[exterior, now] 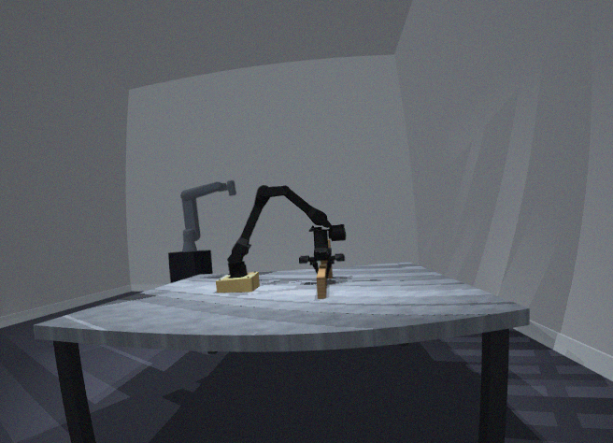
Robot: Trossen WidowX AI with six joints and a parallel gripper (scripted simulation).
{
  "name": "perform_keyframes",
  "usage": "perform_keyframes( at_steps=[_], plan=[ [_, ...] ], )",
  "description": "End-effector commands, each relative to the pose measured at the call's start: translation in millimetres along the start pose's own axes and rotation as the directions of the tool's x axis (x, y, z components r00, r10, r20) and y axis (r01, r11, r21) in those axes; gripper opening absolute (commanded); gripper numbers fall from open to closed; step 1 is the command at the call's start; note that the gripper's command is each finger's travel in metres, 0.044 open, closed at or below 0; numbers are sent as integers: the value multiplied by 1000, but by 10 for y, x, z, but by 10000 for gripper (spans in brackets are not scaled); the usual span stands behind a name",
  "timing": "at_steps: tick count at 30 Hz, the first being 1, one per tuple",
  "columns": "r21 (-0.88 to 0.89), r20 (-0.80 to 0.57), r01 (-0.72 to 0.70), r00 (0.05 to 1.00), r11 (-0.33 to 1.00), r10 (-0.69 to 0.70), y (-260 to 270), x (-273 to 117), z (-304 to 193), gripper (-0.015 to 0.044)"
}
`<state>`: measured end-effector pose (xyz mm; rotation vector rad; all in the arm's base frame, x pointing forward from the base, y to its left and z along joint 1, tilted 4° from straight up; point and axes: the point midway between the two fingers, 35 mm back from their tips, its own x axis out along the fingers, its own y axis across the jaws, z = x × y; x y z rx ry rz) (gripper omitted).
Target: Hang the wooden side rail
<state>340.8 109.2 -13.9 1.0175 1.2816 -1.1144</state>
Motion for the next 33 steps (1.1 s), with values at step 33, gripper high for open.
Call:
perform_keyframes(
  at_steps=[33],
  plan=[
    [-2,4,-15,1000,1000,15,202,-10,13,0]
  ],
)
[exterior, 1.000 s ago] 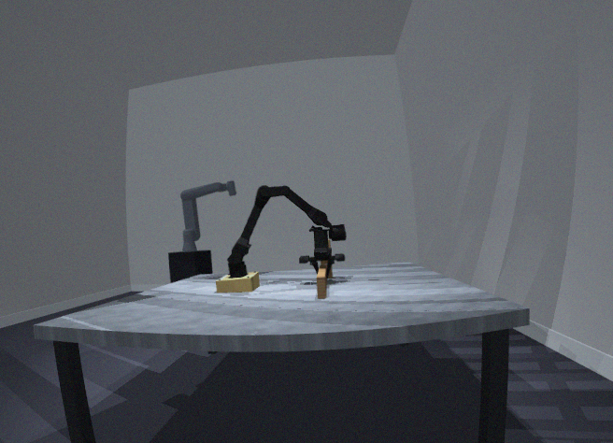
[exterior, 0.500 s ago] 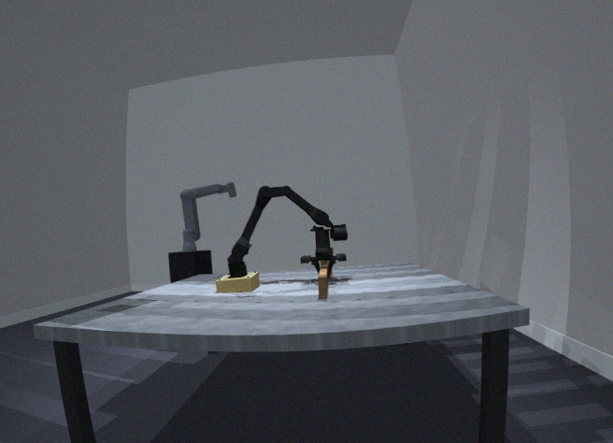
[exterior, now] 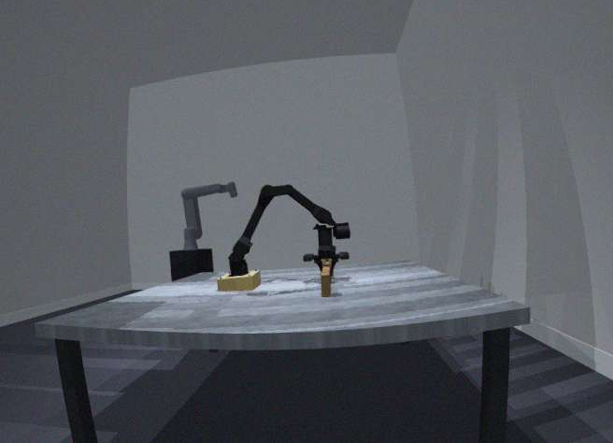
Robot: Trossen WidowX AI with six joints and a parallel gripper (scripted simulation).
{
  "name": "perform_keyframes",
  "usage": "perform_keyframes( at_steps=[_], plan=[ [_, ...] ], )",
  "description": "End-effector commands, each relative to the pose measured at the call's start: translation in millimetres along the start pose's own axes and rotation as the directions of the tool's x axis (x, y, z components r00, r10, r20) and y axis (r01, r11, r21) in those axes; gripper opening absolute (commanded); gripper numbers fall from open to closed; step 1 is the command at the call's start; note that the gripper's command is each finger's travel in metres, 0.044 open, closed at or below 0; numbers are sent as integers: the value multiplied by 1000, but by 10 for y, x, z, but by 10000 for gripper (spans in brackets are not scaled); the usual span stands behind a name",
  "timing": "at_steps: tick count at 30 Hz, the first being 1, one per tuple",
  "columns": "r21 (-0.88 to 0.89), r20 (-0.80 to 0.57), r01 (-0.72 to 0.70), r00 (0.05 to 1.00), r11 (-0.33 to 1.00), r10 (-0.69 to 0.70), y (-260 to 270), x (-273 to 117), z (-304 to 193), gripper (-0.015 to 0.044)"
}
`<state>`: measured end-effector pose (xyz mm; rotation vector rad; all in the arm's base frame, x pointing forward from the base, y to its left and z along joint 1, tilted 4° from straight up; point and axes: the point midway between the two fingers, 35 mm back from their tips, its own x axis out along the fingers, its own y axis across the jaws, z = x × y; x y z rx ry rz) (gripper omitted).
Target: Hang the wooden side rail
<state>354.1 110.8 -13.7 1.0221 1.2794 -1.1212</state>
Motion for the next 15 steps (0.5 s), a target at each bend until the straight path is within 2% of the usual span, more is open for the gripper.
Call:
perform_keyframes(
  at_steps=[1,15],
  plan=[
    [0,0,0,1000,1000,0,0,0,0,0],
    [-10,4,-16,1000,1000,16,0,-6,0,0]
  ],
)
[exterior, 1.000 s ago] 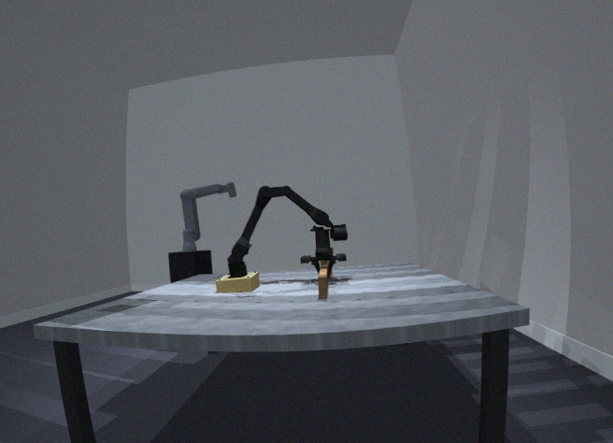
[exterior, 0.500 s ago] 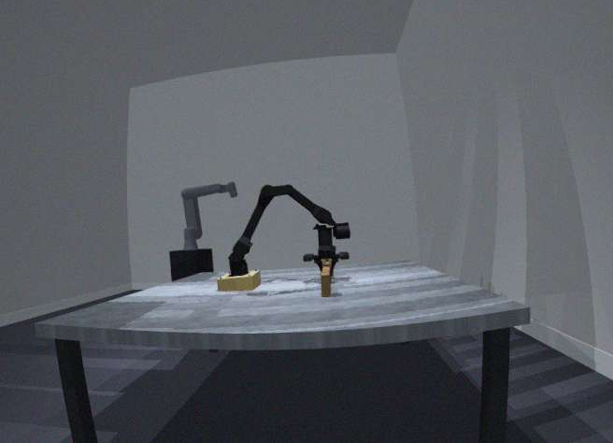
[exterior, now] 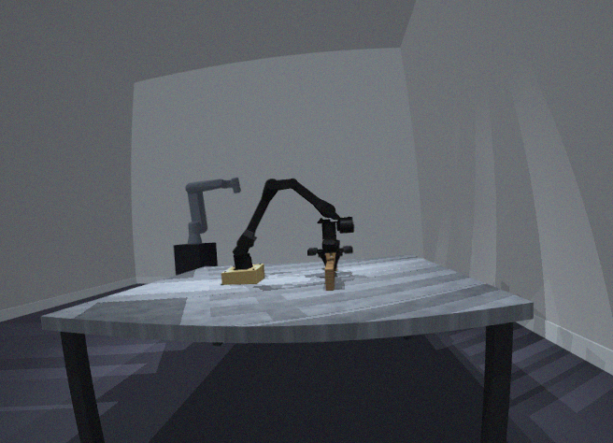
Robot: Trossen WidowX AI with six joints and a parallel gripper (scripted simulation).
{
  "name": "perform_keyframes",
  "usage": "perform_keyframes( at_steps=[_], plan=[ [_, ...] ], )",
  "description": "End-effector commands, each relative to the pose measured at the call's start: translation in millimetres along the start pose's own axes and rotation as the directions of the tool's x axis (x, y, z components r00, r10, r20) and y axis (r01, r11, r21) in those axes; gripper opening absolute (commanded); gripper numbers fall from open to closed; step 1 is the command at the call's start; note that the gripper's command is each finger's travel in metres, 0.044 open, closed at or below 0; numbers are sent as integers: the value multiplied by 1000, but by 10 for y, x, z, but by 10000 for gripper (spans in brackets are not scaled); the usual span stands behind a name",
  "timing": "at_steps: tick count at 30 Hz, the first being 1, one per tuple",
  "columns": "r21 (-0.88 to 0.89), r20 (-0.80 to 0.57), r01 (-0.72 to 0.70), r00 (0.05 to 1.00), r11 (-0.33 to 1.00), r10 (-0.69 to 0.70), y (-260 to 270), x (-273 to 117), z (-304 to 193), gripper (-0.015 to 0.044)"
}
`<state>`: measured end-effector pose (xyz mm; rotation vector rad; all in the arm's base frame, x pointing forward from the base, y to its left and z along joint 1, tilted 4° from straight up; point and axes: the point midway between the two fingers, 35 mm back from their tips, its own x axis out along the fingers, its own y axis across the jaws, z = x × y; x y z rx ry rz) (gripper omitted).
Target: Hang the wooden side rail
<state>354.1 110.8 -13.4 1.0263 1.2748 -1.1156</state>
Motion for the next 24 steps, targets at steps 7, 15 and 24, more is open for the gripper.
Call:
perform_keyframes(
  at_steps=[7,15,24],
  plan=[
    [-10,5,-8,1000,1000,8,-1,-14,0,0],
    [-10,5,-8,1000,1000,8,-1,-28,-1,0],
    [-10,5,-8,1000,1000,8,-1,-43,-1,0]
  ],
)
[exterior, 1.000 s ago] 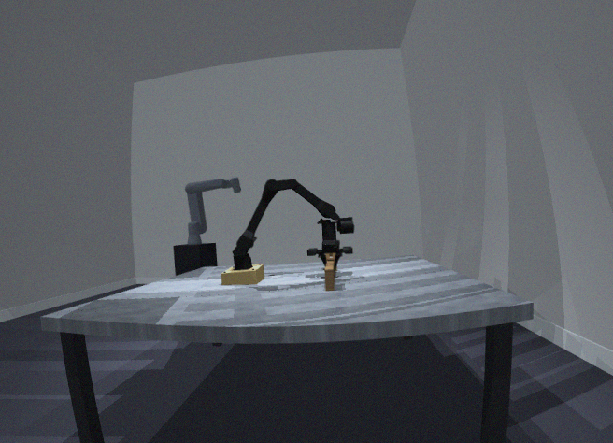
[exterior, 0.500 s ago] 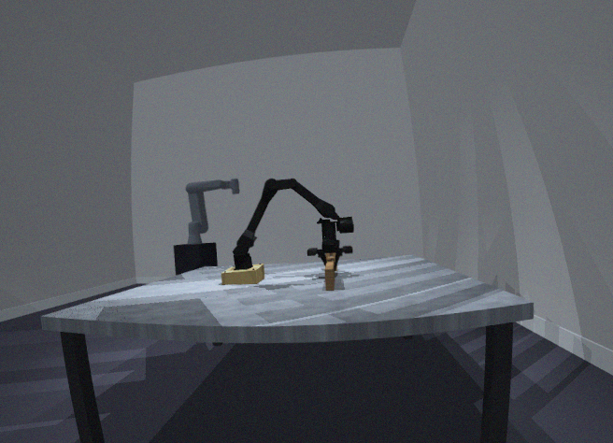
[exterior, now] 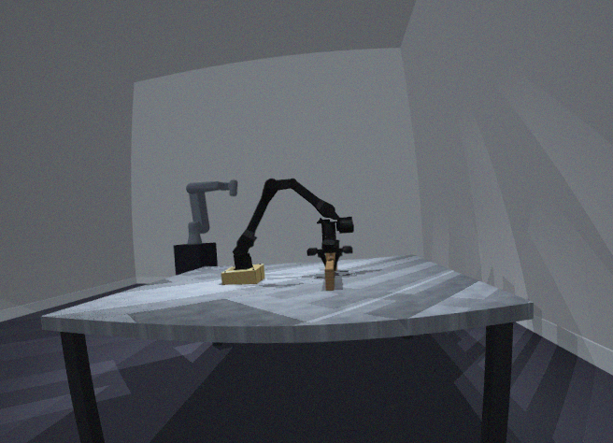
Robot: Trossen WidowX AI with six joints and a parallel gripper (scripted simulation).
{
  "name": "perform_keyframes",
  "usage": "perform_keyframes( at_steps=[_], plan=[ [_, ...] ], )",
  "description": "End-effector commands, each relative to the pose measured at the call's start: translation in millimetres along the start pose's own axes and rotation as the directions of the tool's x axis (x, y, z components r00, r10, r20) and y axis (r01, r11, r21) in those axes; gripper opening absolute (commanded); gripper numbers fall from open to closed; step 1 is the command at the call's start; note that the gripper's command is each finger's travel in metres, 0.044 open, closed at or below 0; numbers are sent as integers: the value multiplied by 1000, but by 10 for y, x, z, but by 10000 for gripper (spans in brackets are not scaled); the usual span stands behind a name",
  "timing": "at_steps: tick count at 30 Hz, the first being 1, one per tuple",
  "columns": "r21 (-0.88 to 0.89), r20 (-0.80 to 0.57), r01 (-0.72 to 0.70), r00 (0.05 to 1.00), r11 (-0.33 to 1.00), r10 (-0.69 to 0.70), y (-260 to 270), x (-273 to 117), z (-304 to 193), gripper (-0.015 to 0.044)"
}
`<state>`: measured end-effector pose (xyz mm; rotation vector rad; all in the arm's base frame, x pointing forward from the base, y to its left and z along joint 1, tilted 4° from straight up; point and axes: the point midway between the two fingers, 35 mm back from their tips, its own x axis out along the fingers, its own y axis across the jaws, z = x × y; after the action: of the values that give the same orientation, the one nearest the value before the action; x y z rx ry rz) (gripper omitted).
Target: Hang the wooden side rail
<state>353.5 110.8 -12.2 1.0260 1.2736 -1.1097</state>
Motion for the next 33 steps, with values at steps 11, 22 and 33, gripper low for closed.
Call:
perform_keyframes(
  at_steps=[11,22,33],
  plan=[
    [-6,5,-4,1000,1000,4,6,-49,0,0],
    [-6,5,-4,1000,1000,4,6,-67,0,0],
    [-6,5,-4,1000,1000,4,6,-85,0,0]
  ],
)
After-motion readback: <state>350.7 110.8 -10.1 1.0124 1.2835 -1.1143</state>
